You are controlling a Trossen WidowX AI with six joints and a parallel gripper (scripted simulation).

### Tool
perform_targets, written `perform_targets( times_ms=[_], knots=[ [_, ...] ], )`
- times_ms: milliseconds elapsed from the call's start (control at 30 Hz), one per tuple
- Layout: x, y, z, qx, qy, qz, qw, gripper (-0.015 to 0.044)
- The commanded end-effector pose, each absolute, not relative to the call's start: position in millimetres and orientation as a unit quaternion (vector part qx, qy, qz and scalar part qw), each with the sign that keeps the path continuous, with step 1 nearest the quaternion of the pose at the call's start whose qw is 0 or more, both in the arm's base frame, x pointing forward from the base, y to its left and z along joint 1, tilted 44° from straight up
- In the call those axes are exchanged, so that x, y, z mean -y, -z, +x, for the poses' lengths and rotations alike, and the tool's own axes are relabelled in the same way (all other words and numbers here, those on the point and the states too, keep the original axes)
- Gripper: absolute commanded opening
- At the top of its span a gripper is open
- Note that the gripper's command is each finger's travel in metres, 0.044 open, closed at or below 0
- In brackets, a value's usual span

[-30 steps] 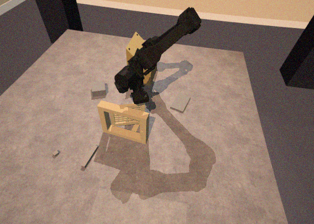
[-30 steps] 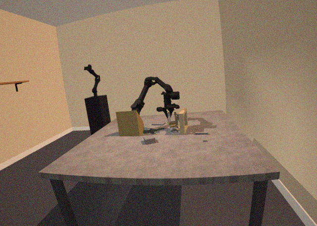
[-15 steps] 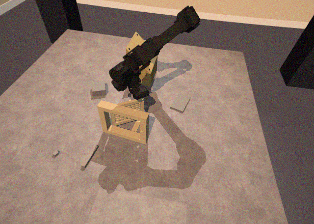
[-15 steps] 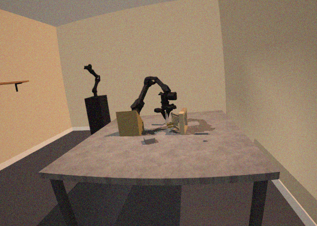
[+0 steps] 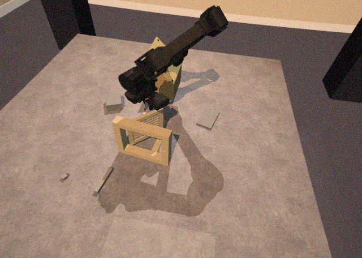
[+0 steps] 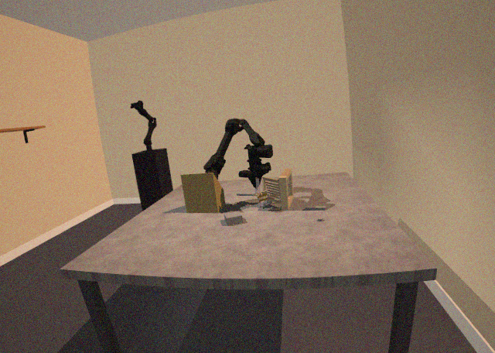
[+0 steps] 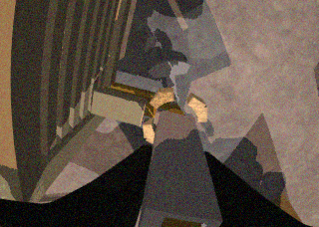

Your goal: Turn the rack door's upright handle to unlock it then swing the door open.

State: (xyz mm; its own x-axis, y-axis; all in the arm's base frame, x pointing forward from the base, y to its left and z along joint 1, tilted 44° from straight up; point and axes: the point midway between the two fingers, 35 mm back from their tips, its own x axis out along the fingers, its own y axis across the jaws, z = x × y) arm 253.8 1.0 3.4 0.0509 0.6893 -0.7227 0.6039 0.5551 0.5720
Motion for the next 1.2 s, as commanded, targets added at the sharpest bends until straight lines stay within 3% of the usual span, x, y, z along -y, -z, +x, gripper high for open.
perform_targets(
  times_ms=[0,1167],
  knots=[
    [3,2,252,-0.684,-0.068,0.449,0.571,0.0011],
    [52,49,245,-0.645,-0.237,0.290,0.666,0.0011]
  ],
)
